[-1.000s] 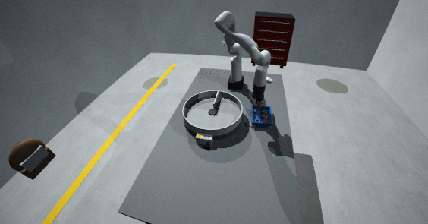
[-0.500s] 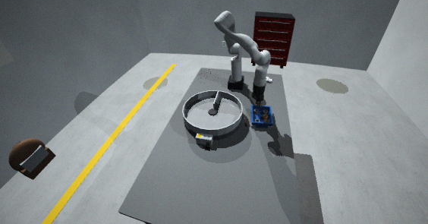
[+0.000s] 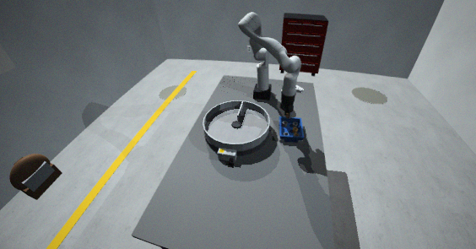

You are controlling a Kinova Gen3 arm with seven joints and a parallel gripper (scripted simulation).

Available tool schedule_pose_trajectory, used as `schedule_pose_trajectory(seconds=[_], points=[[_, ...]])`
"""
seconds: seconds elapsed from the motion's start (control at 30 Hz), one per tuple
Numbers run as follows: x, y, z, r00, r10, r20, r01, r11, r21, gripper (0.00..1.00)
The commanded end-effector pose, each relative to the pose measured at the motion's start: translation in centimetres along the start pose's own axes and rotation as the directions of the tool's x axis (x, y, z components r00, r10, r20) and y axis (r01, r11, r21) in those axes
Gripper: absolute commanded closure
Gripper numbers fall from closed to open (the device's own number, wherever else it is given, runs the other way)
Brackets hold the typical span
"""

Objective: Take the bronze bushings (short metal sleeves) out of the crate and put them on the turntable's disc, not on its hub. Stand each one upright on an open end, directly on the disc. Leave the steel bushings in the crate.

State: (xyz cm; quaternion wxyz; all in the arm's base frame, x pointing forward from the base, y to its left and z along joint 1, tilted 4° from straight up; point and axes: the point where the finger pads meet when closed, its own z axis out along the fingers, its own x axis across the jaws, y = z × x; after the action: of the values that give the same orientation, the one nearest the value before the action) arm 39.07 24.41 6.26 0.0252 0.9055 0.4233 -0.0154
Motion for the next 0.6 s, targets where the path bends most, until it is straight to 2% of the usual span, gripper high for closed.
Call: schedule_pose_trajectory(seconds=[0.0,0.37,0.57], points=[[-0.1,0.3,-0.3,1.000,-0.011,-0.003,0.011,1.000,-0.005,1.00],[-1.8,1.6,-0.3,1.000,-0.006,0.000,0.006,1.000,-0.005,1.00],[-4.4,3.4,-0.3,1.000,-0.006,0.000,0.006,1.000,-0.005,1.00]])
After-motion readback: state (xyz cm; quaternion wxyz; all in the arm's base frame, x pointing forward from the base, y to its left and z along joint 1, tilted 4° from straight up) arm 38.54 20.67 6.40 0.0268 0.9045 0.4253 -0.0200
